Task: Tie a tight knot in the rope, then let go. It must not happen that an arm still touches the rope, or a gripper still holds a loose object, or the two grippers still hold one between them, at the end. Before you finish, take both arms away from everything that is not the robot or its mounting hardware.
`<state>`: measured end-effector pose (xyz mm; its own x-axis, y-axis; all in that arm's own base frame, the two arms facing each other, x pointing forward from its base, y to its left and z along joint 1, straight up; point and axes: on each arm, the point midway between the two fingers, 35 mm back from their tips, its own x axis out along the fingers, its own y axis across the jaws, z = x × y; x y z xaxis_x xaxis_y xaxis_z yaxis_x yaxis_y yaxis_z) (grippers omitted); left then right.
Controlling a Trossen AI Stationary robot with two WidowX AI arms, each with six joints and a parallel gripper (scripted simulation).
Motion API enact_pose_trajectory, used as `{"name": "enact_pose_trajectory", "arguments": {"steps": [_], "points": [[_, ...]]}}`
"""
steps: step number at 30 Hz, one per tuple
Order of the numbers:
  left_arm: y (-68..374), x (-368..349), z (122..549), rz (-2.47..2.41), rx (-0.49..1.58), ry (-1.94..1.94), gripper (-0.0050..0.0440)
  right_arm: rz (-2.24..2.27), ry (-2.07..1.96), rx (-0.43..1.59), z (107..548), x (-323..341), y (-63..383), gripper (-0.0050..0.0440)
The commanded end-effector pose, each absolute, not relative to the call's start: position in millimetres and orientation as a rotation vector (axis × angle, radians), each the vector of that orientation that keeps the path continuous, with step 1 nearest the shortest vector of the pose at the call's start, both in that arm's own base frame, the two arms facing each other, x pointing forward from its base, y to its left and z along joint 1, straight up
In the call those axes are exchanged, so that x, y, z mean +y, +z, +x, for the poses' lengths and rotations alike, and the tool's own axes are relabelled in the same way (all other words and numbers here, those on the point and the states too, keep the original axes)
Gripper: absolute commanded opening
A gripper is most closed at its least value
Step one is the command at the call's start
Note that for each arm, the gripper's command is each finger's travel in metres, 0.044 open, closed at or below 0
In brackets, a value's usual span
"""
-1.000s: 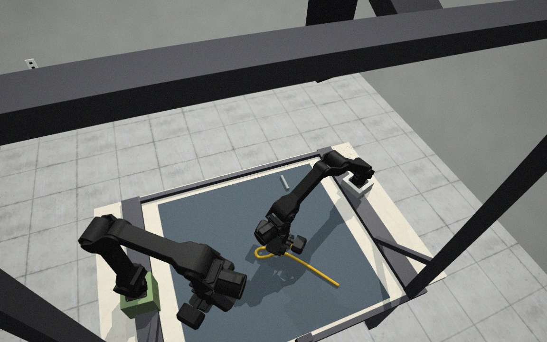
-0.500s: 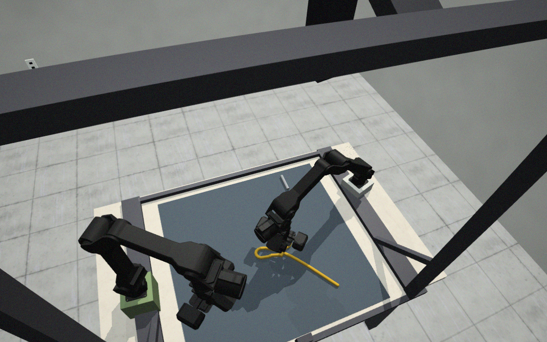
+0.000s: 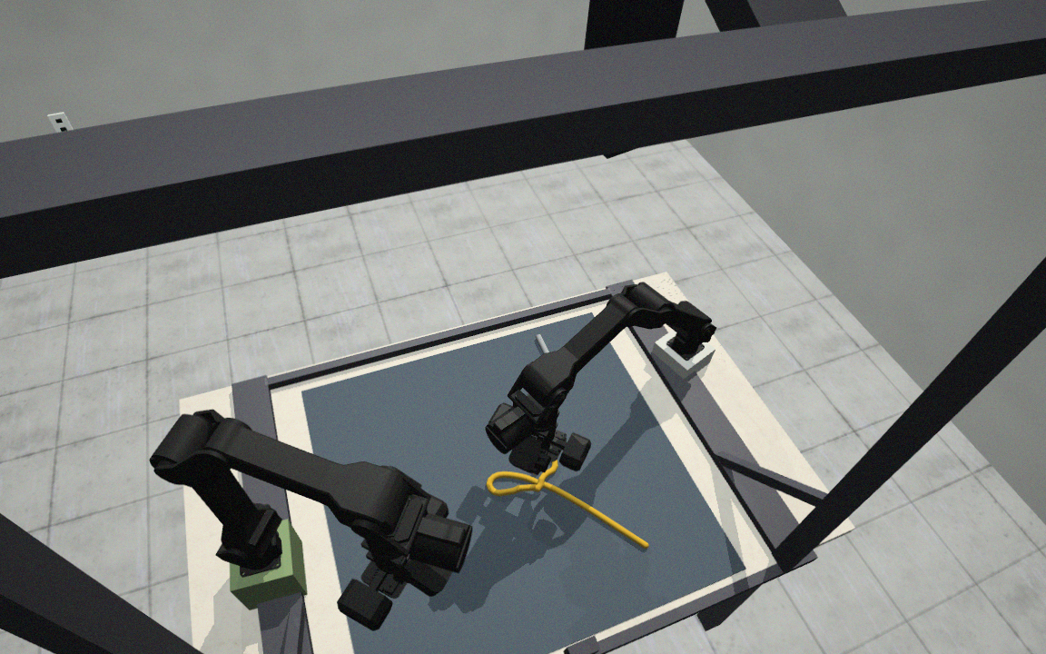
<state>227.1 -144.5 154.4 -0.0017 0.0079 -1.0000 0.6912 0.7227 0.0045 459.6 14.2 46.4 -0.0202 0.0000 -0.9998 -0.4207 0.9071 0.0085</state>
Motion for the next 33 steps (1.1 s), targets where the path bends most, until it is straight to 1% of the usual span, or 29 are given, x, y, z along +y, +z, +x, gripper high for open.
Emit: {"name": "enact_pose_trajectory", "arguments": {"steps": [1,6,11,12,13,22,26,28,33], "points": [[159.0,-144.1,227.5,0.6,1.475,-0.588,0.01,-0.342,0.333,1.515,464.7,14.5,73.3,0.01],[159.0,-144.1,227.5,0.6,1.475,-0.588,0.01,-0.342,0.333,1.515,464.1,14.4,93.2,0.01],[159.0,-144.1,227.5,0.6,1.475,-0.588,0.01,-0.342,0.333,1.515,463.9,14.4,95.6,0.01],[159.0,-144.1,227.5,0.6,1.475,-0.588,0.01,-0.336,0.328,1.516,463.9,14.4,95.6,0.008],[159.0,-144.1,227.5,0.6,1.475,-0.588,0.01,-0.319,0.312,1.519,463.9,14.4,95.6,0.008],[159.0,-144.1,227.5,0.6,1.475,-0.588,0.01,0.082,-0.078,1.54,463.9,14.4,95.6,0.008],[159.0,-144.1,227.5,0.6,1.475,-0.588,0.01,0.246,-0.238,1.528,463.9,14.4,95.6,0.008],[159.0,-144.1,227.5,0.6,1.475,-0.588,0.01,0.246,-0.238,1.528,463.9,14.4,95.6,0.008],[159.0,-144.1,227.5,0.6,1.475,-0.588,0.01,0.5,-0.484,1.486,463.9,14.4,95.6,0.008]]}}
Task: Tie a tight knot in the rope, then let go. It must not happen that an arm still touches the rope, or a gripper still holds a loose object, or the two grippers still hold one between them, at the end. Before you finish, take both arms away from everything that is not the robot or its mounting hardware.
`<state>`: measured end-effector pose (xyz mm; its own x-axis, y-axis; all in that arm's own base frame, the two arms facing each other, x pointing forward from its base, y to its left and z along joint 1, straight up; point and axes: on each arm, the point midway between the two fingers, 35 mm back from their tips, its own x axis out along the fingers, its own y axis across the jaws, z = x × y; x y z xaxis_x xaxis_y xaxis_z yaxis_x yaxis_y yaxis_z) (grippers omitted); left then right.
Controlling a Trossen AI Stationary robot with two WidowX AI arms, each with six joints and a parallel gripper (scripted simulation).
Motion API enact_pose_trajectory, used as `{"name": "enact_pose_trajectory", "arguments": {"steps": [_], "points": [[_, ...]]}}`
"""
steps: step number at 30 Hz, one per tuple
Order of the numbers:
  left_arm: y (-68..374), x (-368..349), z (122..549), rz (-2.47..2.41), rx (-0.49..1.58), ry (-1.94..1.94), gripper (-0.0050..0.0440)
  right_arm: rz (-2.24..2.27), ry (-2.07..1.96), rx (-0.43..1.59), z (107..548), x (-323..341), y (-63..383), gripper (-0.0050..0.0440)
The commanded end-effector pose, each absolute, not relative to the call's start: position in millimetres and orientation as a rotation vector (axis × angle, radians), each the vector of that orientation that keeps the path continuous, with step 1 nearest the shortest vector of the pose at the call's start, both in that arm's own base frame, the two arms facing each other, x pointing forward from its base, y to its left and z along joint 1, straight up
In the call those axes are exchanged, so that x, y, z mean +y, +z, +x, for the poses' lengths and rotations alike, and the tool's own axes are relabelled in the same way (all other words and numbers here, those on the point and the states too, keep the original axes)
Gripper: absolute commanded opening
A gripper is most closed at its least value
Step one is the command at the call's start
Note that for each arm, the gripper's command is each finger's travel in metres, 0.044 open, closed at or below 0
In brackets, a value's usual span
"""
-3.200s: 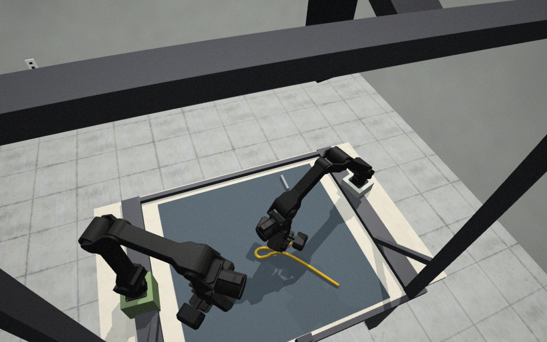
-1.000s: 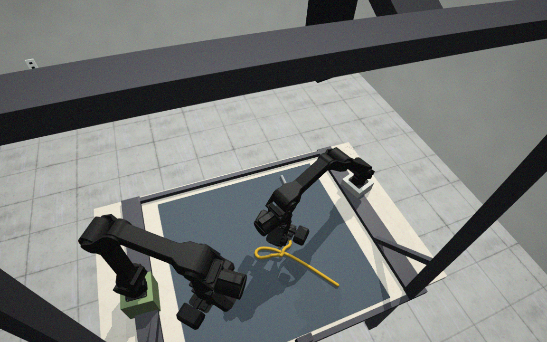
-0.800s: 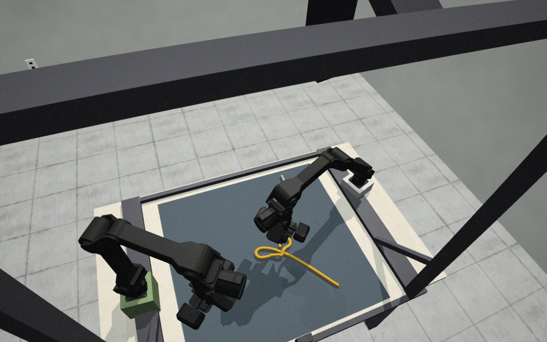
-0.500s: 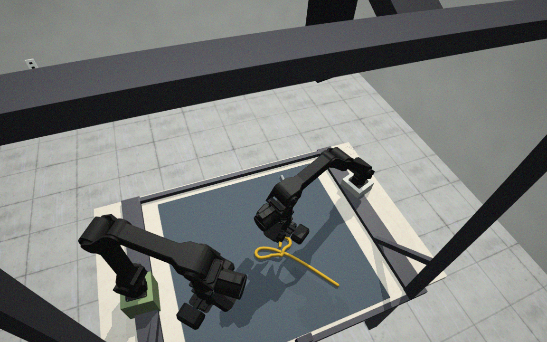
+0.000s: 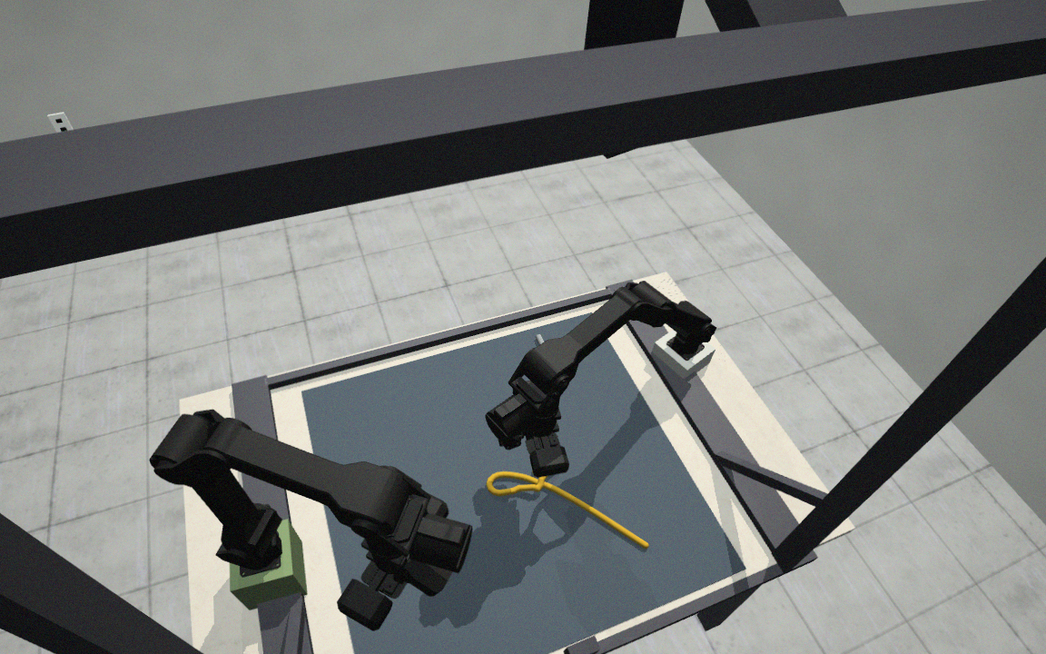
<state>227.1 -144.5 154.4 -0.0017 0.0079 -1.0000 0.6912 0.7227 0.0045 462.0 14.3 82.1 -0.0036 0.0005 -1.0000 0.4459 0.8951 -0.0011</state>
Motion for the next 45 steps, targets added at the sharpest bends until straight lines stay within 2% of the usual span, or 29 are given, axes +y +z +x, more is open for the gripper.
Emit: {"name": "enact_pose_trajectory", "arguments": {"steps": [1,15,45], "points": [[159.0,-144.1,227.5,0.6,1.475,-0.588,0.01,0.539,-0.522,1.477,463.9,14.4,95.6,0.008],[159.0,-144.1,227.5,0.6,1.475,-0.588,0.01,0.586,-0.568,1.465,464.3,14.2,95.2,0.008],[159.0,-144.1,227.5,0.6,1.475,-0.588,0.01,0.595,-0.551,1.415,508.5,-12.8,44.5,0.008]]}}
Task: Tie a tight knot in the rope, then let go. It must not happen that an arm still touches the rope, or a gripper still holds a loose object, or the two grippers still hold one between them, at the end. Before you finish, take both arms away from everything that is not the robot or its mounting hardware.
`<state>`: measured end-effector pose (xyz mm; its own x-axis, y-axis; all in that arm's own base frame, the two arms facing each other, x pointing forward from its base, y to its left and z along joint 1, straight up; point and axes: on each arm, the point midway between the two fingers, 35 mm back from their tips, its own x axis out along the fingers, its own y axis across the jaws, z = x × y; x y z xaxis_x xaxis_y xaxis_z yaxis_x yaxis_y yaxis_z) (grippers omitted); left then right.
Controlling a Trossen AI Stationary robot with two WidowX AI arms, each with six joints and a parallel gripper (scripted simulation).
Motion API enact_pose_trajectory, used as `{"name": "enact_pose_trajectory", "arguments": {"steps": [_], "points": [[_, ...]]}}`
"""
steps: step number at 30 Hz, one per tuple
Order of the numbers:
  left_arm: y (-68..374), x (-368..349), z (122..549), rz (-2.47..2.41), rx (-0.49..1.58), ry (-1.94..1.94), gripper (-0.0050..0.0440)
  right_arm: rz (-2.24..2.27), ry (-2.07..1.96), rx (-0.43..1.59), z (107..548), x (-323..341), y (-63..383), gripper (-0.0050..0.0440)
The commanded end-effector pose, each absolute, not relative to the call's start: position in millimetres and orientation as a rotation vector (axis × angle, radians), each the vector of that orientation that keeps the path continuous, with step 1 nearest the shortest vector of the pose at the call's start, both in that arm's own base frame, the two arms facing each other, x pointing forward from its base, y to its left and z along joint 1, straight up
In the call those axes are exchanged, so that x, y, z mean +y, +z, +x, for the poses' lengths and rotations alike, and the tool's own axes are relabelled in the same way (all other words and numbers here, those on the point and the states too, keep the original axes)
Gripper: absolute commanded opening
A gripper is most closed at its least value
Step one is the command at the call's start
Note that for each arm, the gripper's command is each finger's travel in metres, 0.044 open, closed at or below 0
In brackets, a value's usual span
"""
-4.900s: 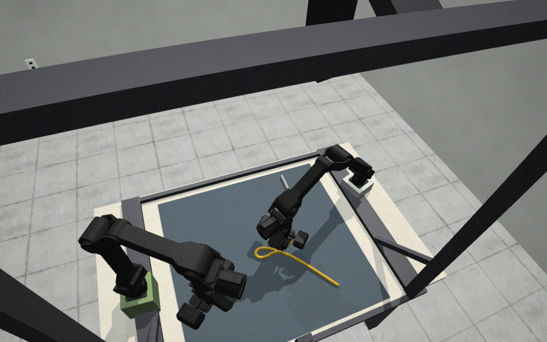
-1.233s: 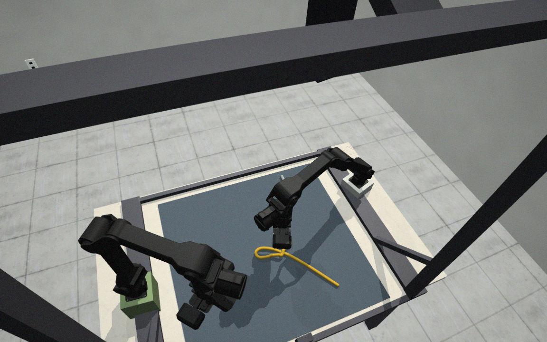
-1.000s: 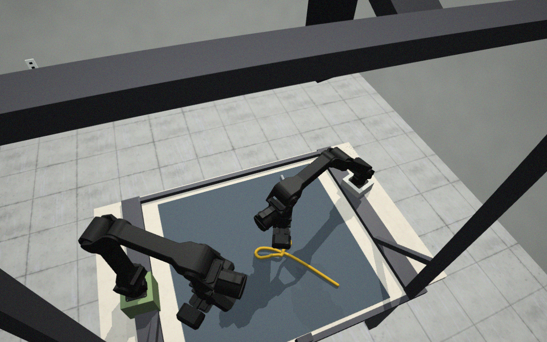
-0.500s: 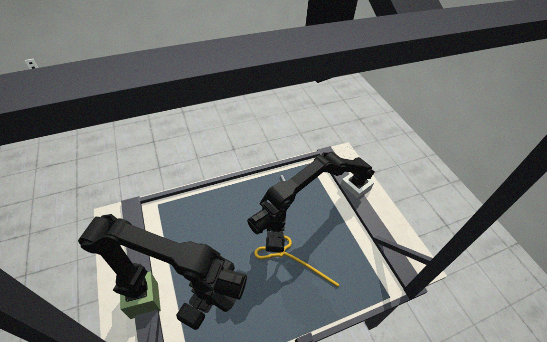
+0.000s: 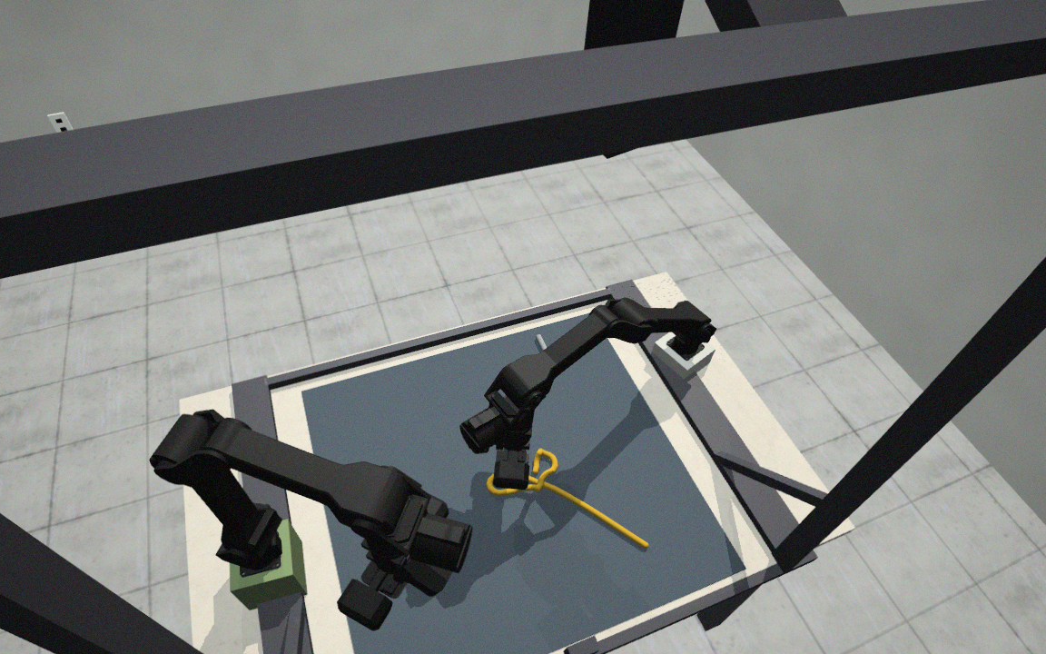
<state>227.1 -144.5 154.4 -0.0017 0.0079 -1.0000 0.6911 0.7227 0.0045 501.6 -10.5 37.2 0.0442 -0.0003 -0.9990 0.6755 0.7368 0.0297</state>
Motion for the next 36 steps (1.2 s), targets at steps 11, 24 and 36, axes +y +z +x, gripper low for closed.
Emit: {"name": "enact_pose_trajectory", "arguments": {"steps": [11,24,36], "points": [[159.0,-144.1,227.5,0.6,1.475,-0.588,0.01,0.594,-0.552,1.417,508.7,-12.8,42.8,0.008],[159.0,-144.1,227.5,0.6,1.475,-0.588,0.01,0.591,-0.557,1.433,509.9,-12.8,27.5,0.008],[159.0,-144.1,227.5,0.6,1.475,-0.588,0.01,0.59,-0.56,1.439,510.2,-12.8,21.2,0.008]]}}
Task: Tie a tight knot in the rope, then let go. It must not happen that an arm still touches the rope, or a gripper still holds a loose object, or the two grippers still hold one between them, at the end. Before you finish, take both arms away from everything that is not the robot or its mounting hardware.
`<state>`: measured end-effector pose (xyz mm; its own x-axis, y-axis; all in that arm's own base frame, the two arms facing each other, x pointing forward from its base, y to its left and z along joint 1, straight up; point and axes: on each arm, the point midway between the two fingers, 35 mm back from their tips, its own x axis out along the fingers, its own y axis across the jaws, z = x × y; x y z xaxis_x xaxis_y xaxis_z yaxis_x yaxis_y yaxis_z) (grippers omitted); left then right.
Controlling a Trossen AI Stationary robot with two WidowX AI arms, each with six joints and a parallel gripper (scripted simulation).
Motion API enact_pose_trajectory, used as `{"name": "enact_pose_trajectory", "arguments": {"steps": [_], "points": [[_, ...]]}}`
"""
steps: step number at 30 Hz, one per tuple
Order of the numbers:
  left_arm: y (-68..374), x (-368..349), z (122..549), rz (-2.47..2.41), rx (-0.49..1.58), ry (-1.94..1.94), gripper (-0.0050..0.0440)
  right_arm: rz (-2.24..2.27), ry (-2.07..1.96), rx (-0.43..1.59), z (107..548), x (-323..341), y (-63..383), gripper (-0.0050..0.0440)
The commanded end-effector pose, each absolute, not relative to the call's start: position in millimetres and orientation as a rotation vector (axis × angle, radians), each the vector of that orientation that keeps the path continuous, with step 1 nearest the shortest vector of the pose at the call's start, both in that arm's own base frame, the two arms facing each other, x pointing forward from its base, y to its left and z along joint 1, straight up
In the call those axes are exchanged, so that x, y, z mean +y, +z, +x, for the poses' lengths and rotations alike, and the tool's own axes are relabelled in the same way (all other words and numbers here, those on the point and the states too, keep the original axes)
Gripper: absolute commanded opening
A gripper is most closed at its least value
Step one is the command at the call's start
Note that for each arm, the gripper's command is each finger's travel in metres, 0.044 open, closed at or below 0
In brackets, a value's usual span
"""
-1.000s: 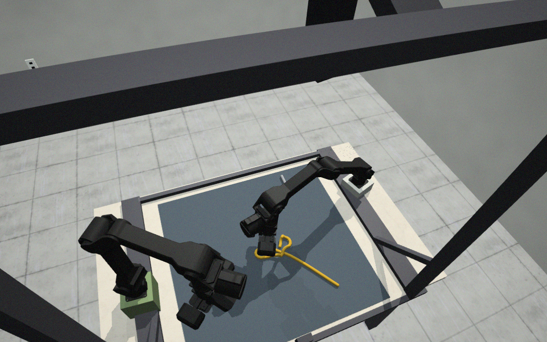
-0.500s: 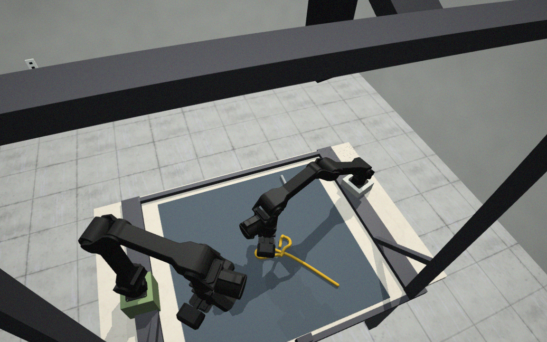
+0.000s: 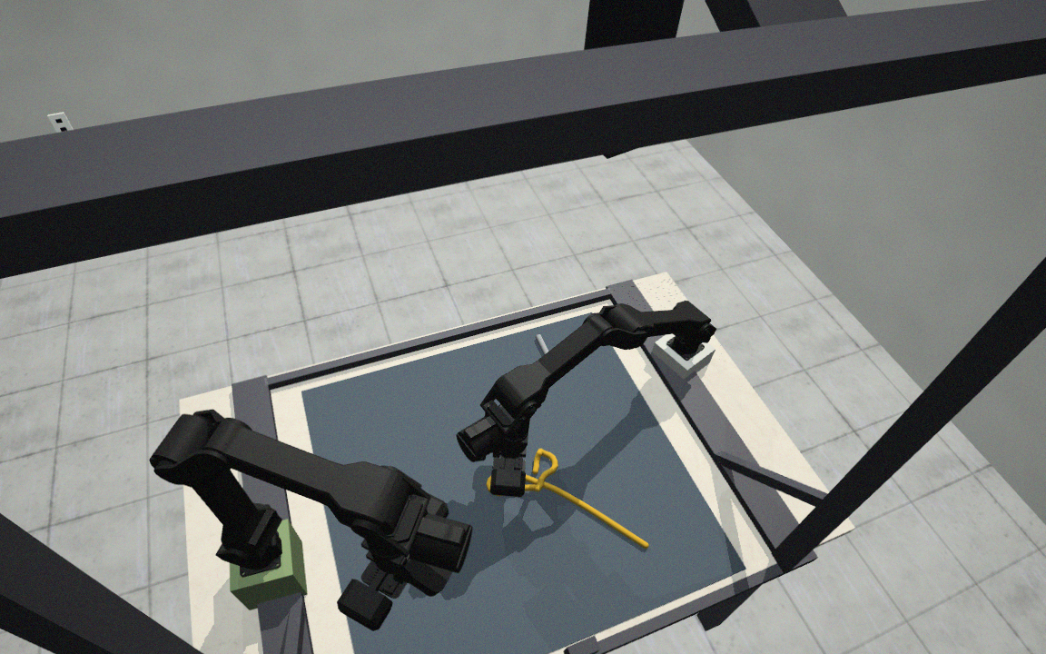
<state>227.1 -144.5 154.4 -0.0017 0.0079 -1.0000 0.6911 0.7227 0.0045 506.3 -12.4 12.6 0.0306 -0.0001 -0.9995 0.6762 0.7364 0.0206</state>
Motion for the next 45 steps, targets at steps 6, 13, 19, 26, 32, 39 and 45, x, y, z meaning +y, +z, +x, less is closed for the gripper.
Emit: {"name": "enact_pose_trajectory", "arguments": {"steps": [6,13,19,26,32,39,45], "points": [[159.0,-144.1,227.5,0.6,1.475,-0.588,0.01,0.59,-0.56,1.44,510.4,-12.8,19.5,0.008],[159.0,-144.1,227.5,0.6,1.475,-0.588,0.01,0.588,-0.563,1.448,511.0,-12.8,10.4,0.008],[159.0,-144.1,227.5,0.6,1.475,-0.588,0.01,0.587,-0.565,1.454,511.4,-12.9,4.1,0.008],[159.0,-144.1,227.5,0.6,1.475,-0.588,0.01,0.586,-0.567,1.459,511.6,-12.9,-1.9,0.008],[159.0,-144.1,227.5,0.6,1.475,-0.588,0.01,0.586,-0.567,1.459,511.6,-12.9,-2.2,0.008],[159.0,-144.1,227.5,0.6,1.475,-0.588,0.01,0.586,-0.567,1.459,511.6,-12.9,-2.2,0.005],[159.0,-144.1,227.5,0.6,1.475,-0.588,0.01,0.586,-0.567,1.459,511.6,-12.9,-2.2,0.005]]}}
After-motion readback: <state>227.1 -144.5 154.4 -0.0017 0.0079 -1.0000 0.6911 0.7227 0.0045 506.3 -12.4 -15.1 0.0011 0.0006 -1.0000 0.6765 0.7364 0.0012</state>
